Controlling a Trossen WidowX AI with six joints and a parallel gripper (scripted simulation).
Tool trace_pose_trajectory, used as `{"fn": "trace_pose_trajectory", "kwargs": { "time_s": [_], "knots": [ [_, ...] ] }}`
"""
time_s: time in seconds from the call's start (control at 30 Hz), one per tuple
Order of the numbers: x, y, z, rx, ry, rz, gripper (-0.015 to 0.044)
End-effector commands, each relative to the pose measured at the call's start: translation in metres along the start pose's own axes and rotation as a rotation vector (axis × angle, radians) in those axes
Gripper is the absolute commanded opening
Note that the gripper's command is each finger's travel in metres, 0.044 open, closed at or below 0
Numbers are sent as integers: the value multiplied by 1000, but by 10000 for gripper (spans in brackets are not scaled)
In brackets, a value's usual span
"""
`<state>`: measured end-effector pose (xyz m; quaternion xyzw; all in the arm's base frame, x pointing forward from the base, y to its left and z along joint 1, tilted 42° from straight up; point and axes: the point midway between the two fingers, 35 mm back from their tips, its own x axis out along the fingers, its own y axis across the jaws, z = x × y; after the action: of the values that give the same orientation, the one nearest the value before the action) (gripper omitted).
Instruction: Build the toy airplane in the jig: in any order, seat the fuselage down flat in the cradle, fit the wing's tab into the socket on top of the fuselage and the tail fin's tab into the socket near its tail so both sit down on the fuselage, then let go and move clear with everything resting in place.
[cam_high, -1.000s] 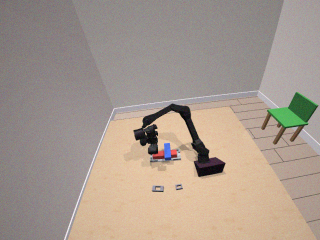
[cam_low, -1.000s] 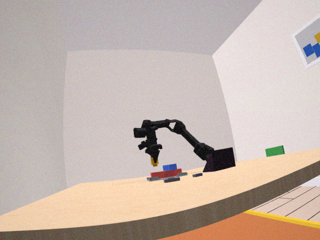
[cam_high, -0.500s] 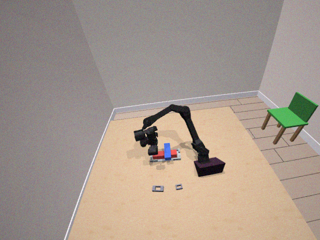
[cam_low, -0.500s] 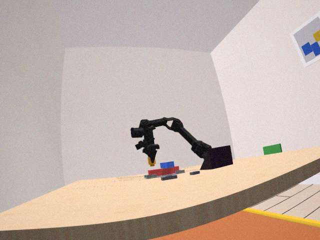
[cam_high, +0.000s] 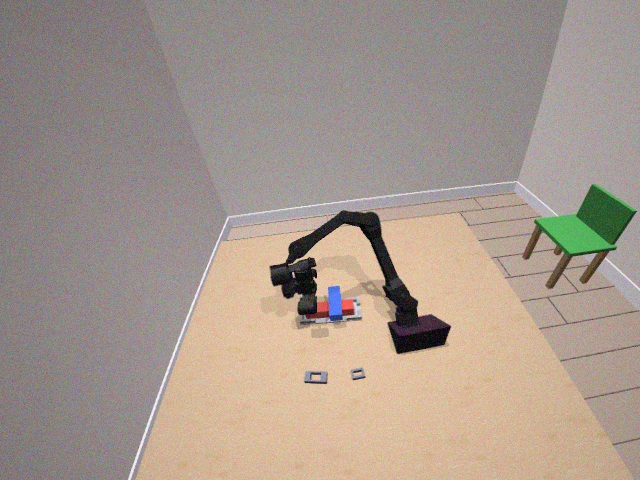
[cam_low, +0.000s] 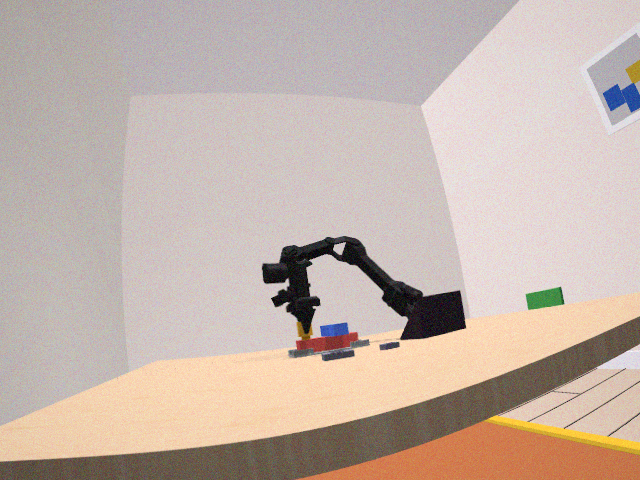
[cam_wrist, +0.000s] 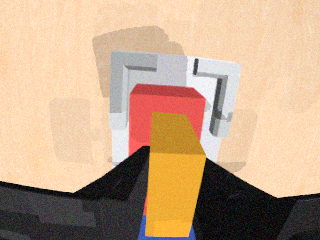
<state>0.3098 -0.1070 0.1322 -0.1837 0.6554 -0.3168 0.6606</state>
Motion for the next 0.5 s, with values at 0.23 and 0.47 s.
{"fn": "trace_pose_trajectory", "kwargs": {
  "time_s": [0.23,0.47],
  "knots": [
    [2,0,0,-1,0,0,38],
    [2,0,0,-1,0,0,26]
  ]
}}
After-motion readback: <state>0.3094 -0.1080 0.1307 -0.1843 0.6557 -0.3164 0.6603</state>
